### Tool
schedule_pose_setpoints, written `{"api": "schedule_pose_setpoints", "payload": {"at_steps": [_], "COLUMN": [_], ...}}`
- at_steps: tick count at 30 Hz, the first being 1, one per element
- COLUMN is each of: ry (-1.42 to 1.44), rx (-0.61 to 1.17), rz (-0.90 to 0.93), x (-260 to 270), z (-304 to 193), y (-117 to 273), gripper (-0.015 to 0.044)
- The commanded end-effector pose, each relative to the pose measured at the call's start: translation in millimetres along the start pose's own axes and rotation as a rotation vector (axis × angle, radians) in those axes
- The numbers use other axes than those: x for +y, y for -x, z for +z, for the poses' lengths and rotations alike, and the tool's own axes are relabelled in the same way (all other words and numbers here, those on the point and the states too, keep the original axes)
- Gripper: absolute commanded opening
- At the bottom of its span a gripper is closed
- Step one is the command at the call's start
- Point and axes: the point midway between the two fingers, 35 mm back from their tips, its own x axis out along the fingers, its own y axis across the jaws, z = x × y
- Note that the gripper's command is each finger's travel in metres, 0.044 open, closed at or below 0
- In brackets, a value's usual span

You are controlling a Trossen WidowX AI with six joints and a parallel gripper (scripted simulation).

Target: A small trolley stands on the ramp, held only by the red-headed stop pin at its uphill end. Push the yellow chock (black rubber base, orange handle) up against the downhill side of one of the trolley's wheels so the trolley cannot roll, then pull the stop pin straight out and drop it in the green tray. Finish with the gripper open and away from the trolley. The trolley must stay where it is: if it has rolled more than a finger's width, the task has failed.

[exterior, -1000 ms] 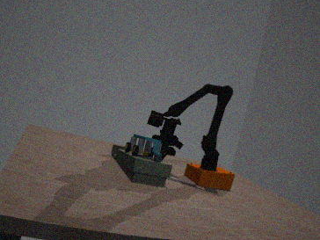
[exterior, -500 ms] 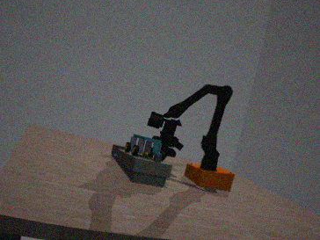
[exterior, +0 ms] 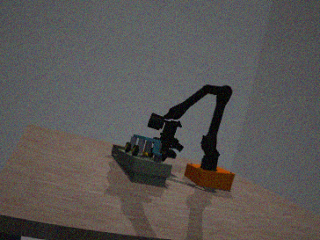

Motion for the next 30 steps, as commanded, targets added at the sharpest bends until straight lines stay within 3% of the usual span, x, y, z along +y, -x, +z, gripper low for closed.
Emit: {"api": "schedule_pose_setpoints", "payload": {"at_steps": [1, 12, 18, 30], "ry": [-0.002, -0.002, 0.001, -0.002], "rx": [-0.003, -0.003, 0.001, -0.003], "rz": [0.004, 0.003, 0.001, 0.003], "x": [-2, -5, -4, -2], "z": [1, 3, 1, 3], "y": [-2, -5, -3, 19], "gripper": [0.0190, 0.0190, 0.0340, 0.0340]}}
